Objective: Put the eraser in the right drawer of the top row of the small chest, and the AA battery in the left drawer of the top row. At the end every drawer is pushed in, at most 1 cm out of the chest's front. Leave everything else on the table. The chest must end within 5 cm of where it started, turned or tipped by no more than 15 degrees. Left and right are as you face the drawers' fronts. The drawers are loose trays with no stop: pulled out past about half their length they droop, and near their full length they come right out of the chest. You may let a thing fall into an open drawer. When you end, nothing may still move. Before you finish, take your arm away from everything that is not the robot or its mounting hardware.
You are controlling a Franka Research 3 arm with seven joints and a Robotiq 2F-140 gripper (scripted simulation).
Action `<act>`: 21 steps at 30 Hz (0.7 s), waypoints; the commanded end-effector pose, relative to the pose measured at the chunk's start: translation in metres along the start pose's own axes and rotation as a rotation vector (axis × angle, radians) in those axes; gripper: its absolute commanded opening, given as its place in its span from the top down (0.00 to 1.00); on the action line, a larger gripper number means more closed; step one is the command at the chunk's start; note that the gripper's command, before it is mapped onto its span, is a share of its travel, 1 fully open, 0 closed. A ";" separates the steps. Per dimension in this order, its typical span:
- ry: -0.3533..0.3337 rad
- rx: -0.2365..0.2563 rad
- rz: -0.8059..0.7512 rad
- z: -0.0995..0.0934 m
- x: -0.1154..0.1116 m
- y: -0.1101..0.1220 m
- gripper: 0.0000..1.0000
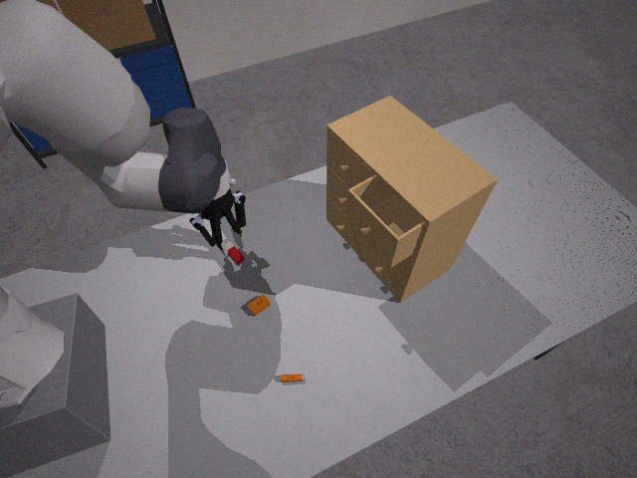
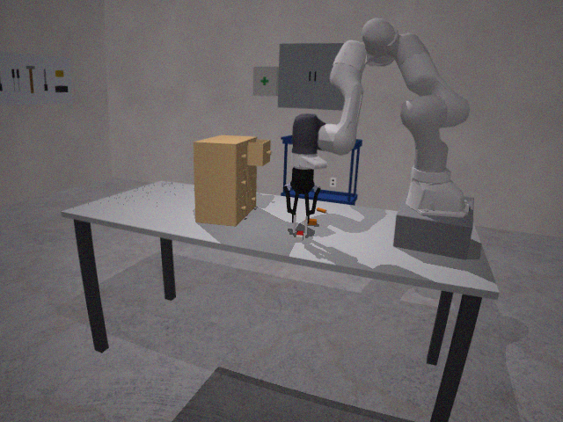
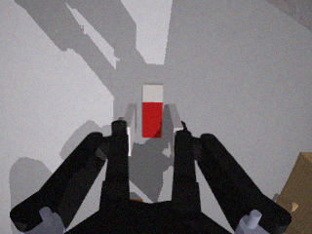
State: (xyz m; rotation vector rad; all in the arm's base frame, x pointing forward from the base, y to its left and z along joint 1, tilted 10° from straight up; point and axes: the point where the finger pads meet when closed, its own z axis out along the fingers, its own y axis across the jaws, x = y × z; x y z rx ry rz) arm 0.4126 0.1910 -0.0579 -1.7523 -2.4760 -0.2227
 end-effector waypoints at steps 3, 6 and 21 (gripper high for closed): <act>0.000 -0.002 0.001 0.000 0.000 -0.001 0.77; 0.000 -0.002 0.001 0.001 0.000 -0.001 0.77; 0.000 -0.002 0.001 0.020 0.000 -0.001 0.77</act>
